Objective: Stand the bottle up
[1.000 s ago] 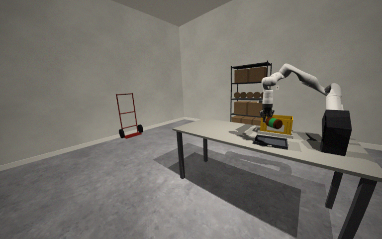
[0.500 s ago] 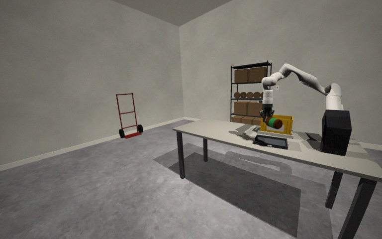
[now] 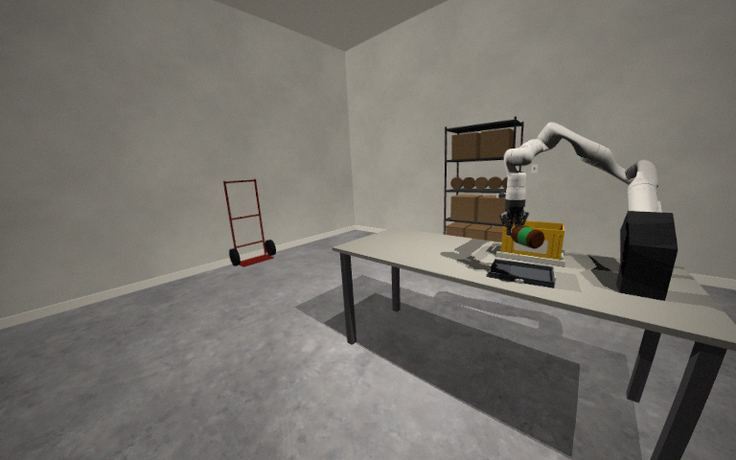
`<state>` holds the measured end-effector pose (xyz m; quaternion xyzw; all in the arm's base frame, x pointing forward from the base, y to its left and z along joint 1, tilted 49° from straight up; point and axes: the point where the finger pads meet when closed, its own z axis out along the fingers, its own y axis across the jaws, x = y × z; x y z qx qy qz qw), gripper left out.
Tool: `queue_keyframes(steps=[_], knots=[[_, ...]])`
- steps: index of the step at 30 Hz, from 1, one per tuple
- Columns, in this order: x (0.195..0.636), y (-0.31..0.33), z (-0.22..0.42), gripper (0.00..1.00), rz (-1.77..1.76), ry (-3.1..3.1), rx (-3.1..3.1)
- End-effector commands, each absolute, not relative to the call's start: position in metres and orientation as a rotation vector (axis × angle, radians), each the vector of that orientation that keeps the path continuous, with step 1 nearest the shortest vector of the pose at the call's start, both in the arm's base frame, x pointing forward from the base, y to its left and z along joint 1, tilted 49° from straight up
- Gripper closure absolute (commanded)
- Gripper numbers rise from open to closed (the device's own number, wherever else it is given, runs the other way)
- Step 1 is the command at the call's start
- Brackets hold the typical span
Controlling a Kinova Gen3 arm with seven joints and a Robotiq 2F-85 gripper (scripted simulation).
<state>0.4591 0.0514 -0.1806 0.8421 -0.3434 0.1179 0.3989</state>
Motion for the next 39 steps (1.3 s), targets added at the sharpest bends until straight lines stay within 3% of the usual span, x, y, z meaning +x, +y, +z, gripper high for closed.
queue_keyframes(steps=[1,39], knots=[[0.4598,0.0527,-0.18,1.0,0.3,-0.869,2.133],[0.4589,0.0528,-0.1805,1.0,0.44,-0.789,2.084]])
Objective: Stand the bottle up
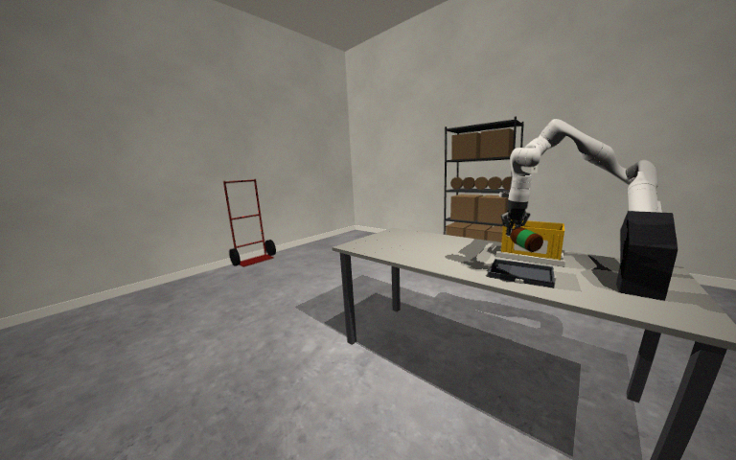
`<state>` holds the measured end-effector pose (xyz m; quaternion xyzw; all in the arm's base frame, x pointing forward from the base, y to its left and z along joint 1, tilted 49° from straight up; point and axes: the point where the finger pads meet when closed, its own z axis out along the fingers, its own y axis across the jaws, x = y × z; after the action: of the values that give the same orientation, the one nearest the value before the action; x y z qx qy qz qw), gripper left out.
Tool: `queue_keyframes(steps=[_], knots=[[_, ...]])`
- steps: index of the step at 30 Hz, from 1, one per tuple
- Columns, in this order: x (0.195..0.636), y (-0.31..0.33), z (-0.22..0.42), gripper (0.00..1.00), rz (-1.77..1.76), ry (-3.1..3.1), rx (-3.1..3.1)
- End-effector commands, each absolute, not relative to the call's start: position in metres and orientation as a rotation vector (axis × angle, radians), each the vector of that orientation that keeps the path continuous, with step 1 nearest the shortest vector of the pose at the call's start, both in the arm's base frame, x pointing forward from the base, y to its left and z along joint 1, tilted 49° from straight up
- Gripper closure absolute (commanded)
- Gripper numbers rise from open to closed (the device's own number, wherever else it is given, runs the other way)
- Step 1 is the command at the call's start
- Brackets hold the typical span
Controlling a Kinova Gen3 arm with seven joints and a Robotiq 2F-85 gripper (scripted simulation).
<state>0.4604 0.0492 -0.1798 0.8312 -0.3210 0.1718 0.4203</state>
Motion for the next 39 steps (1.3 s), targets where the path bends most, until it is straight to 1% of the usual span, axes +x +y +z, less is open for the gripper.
queue_keyframes(steps=[1,39], knots=[[0.459,0.0529,-0.1805,1.0,0.446,-0.786,2.082],[0.4593,0.0533,-0.1802,1.0,0.479,-0.768,2.072]])
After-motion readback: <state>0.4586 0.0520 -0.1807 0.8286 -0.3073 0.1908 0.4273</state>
